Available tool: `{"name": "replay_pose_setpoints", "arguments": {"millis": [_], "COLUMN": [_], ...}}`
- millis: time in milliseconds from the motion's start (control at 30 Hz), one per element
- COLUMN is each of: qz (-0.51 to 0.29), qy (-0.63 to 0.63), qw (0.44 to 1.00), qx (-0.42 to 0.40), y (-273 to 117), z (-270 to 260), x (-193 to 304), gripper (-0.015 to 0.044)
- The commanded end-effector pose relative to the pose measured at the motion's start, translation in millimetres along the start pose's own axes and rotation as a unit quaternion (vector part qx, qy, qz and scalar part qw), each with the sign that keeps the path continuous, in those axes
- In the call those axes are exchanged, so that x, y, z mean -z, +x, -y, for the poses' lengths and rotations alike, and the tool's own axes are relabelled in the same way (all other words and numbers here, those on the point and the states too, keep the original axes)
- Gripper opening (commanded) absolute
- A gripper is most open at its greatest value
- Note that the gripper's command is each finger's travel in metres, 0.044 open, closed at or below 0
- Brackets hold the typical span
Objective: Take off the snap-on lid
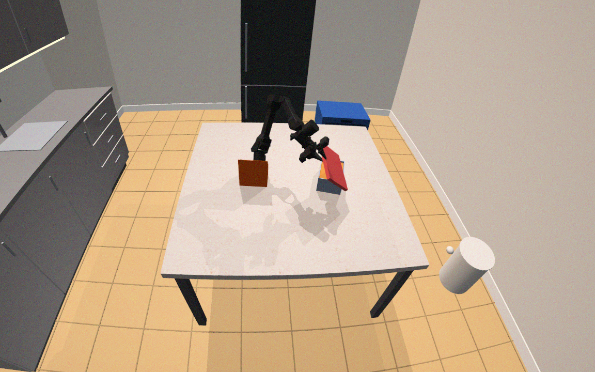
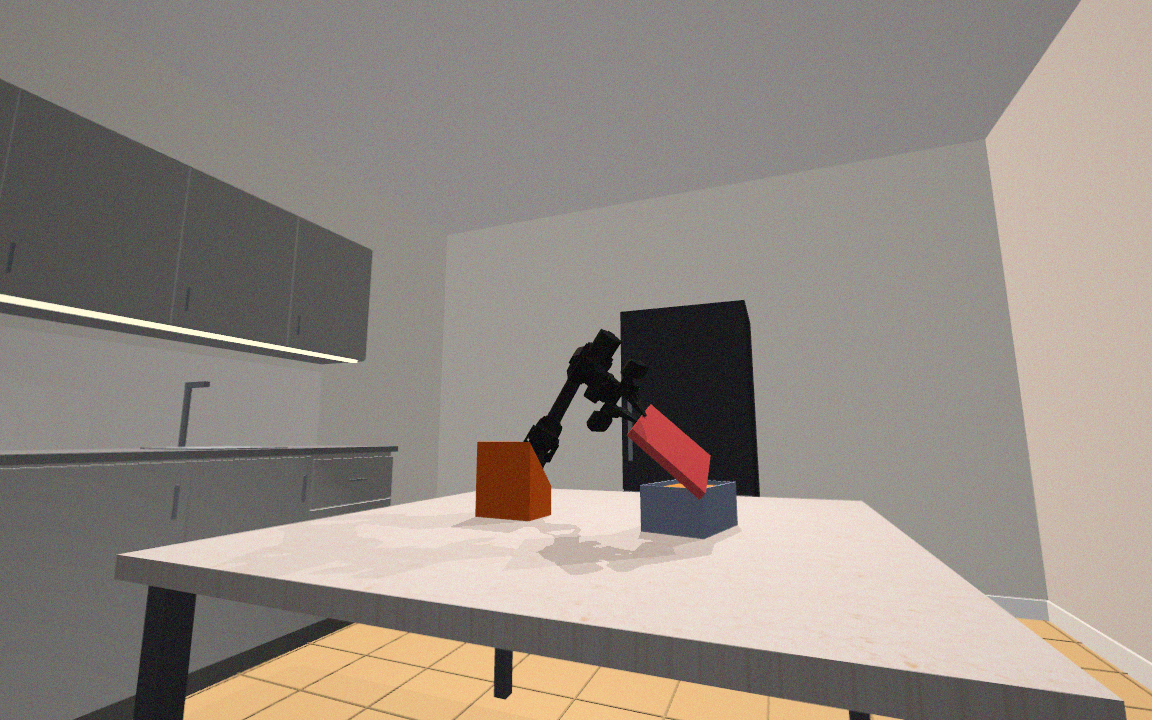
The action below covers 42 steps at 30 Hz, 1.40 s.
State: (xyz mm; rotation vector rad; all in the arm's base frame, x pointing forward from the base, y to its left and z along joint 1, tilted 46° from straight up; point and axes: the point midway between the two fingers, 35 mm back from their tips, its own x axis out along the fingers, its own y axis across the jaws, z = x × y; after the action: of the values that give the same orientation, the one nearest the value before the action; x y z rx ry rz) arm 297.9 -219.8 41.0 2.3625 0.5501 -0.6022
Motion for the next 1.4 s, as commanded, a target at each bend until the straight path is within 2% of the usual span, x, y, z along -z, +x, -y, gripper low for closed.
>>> {"name": "replay_pose_setpoints", "arguments": {"millis": [0, 1367], "qz": [0.000, 0.002], "qy": [0.000, -0.002], "qw": [1.000, 1.000], "qx": [-0.002, -0.003], "y": [0, -3], "z": [-2, -1], "x": [-11, -94], "gripper": [0.0000, 0.0000]}}
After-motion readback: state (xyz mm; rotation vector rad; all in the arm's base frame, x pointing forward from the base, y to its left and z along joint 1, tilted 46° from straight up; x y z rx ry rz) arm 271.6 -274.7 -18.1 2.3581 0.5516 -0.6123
